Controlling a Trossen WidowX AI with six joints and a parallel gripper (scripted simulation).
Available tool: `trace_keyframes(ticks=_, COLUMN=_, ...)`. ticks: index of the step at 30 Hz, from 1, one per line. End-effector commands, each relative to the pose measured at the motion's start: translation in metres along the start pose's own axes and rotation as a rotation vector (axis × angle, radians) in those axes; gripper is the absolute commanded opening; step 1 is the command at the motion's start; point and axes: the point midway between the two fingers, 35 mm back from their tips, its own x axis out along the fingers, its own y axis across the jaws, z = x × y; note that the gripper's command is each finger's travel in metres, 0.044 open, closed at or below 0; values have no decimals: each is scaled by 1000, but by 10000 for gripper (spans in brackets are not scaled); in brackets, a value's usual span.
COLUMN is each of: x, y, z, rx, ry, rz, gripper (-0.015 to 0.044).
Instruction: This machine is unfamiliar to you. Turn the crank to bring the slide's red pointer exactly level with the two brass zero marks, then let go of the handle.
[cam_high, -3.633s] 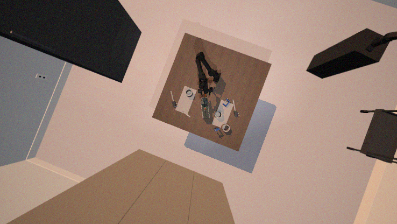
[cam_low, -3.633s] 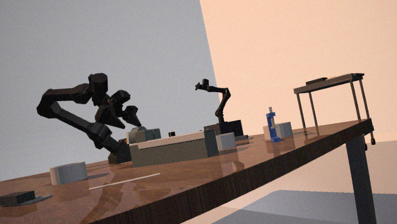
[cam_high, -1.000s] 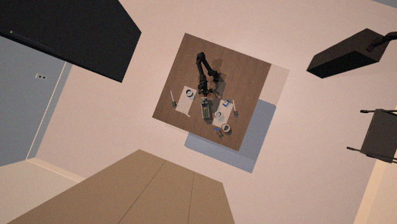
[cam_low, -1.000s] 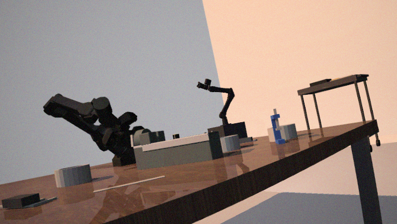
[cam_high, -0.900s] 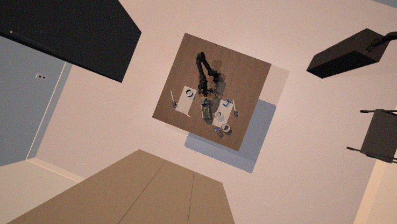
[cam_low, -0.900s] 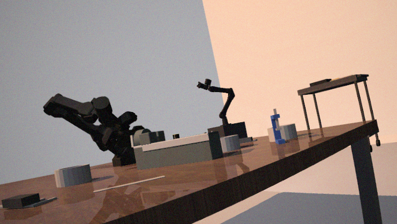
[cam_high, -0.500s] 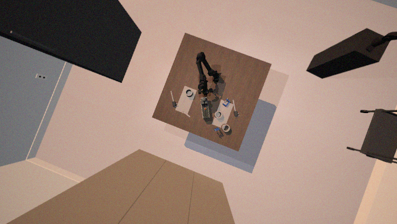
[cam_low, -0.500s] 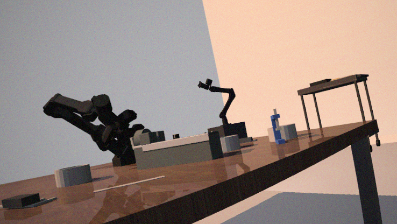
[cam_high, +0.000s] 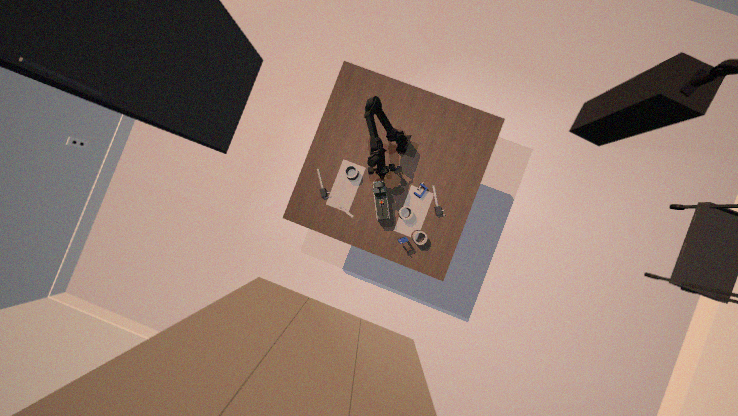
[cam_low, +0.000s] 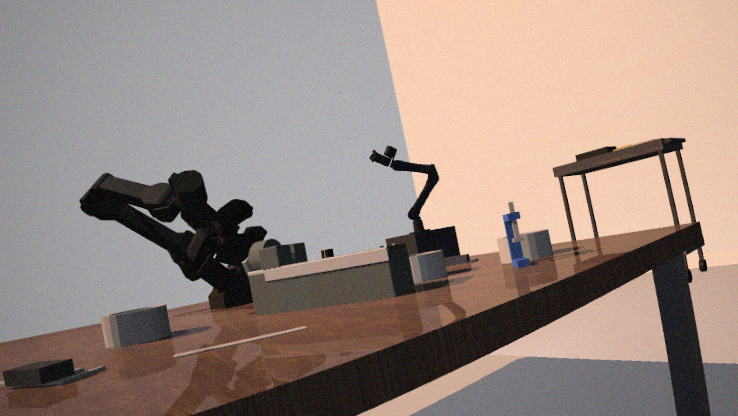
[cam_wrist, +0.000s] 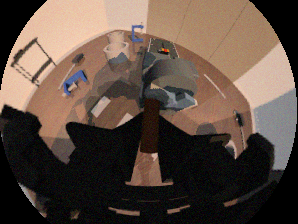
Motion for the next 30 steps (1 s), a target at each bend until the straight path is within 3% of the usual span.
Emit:
trace_keyframes(ticks=1, x=-4, y=-3, z=4, rx=1, ry=-8, rz=-4, gripper=0)
trace_keyframes(ticks=30, x=-13, y=-17, z=12, rx=1, ry=-8, rz=-4, gripper=0)
